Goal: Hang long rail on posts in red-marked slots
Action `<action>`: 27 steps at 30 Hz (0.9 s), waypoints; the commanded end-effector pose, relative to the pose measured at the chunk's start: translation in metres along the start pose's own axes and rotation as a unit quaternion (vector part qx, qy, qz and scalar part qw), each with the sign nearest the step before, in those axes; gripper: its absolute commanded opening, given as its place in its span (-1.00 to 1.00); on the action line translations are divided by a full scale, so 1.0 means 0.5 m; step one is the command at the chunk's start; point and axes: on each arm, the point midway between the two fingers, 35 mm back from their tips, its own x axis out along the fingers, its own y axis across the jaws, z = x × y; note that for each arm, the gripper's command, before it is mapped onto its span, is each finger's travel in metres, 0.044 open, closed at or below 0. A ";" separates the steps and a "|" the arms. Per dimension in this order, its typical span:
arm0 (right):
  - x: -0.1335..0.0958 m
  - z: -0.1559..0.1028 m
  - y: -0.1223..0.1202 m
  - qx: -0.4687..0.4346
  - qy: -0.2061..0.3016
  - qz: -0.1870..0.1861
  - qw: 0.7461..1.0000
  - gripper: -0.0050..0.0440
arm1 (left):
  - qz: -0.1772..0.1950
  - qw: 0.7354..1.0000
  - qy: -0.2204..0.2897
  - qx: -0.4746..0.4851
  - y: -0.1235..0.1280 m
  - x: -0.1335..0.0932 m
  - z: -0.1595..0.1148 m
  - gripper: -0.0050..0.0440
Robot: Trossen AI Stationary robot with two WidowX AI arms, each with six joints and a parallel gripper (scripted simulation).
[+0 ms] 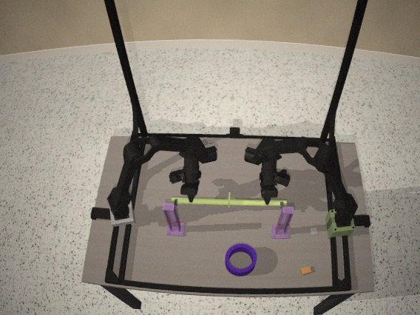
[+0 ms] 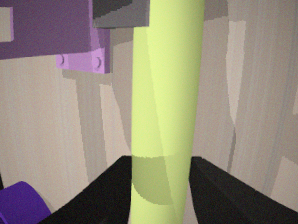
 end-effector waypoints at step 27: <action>-0.013 -0.002 0.141 0.001 0.004 -0.003 1.000 -0.80 | 0.000 1.000 0.002 0.000 -0.141 -0.012 0.005 -0.80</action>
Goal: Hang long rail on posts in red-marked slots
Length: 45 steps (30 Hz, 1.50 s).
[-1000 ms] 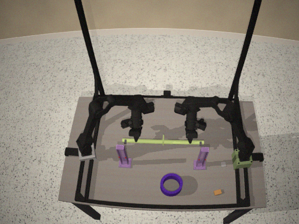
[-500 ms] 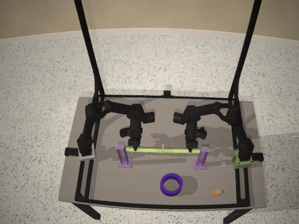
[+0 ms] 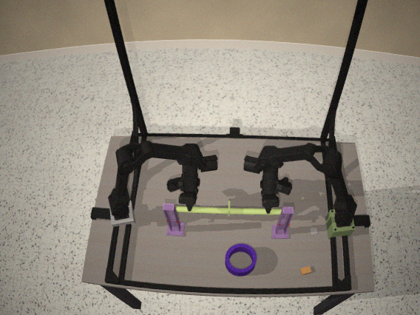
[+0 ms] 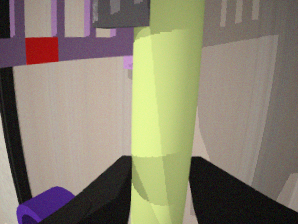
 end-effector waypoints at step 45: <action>-0.039 0.006 0.027 0.002 0.005 -0.003 1.000 -0.80 | 0.000 1.000 0.003 0.000 -0.027 -0.039 -0.002 -0.80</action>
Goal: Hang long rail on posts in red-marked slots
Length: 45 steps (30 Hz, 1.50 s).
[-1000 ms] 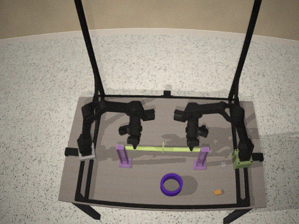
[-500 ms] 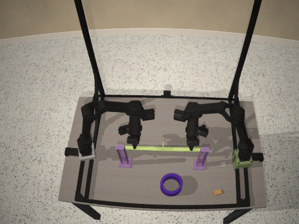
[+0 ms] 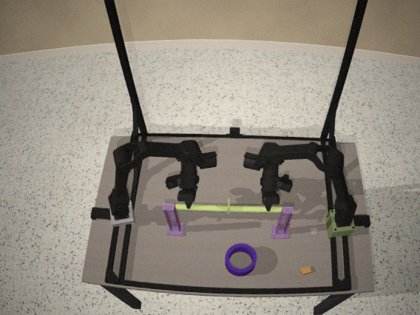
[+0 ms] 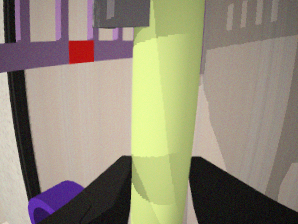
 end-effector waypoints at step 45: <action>0.013 0.001 0.015 0.002 0.003 -0.001 1.000 -0.80 | -0.001 1.000 0.002 0.001 -0.015 0.013 0.000 -0.80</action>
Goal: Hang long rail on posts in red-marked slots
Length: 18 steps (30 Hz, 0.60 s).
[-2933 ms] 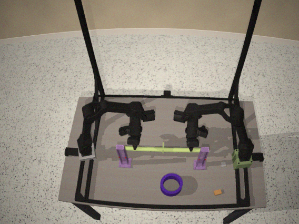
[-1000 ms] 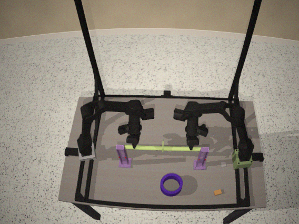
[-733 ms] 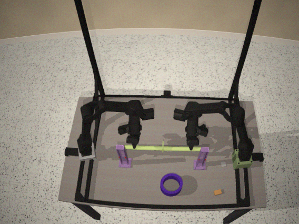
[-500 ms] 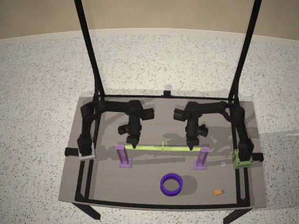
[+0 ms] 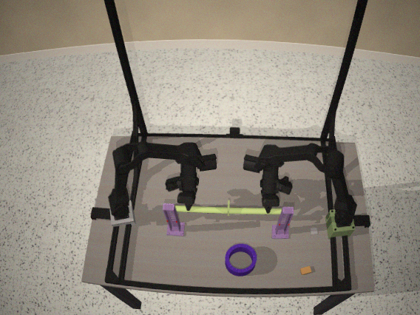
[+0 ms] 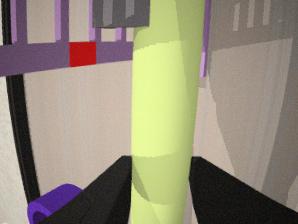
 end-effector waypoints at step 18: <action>-0.004 0.000 0.012 0.002 0.002 0.001 1.000 -0.80 | -0.002 1.000 0.001 0.001 -0.013 -0.005 0.001 -0.80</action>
